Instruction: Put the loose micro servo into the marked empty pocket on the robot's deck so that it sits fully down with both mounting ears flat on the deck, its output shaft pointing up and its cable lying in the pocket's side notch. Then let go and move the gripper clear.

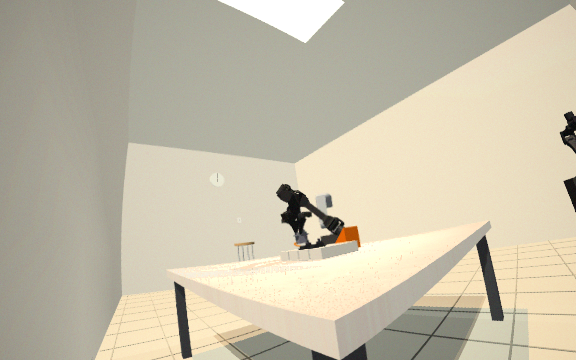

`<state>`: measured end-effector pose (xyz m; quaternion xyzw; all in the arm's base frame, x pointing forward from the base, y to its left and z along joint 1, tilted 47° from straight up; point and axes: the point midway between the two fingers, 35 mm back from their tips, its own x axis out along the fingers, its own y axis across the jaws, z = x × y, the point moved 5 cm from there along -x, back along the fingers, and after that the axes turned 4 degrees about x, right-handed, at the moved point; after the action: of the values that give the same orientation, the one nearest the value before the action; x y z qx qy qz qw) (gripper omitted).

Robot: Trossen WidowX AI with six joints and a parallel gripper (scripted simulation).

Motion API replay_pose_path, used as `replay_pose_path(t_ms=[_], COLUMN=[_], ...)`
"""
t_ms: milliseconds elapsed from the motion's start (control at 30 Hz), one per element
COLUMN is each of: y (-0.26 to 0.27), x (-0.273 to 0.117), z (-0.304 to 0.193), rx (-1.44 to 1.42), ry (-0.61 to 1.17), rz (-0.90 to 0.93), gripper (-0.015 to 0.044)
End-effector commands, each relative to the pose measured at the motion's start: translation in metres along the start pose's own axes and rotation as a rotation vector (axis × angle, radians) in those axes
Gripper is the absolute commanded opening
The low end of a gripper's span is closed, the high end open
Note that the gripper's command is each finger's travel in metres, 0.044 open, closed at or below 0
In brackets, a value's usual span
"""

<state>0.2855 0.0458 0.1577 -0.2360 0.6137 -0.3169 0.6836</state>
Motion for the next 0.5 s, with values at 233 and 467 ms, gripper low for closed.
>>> replay_pose_path(t_ms=[233, 467], y=[0.002, 0.002], x=[-0.003, 0.004], z=[0.036, 0.037], rx=[0.004, 0.004], ry=[-0.014, -0.014], rz=[0.003, 0.003], gripper=[0.0000, 0.0000])
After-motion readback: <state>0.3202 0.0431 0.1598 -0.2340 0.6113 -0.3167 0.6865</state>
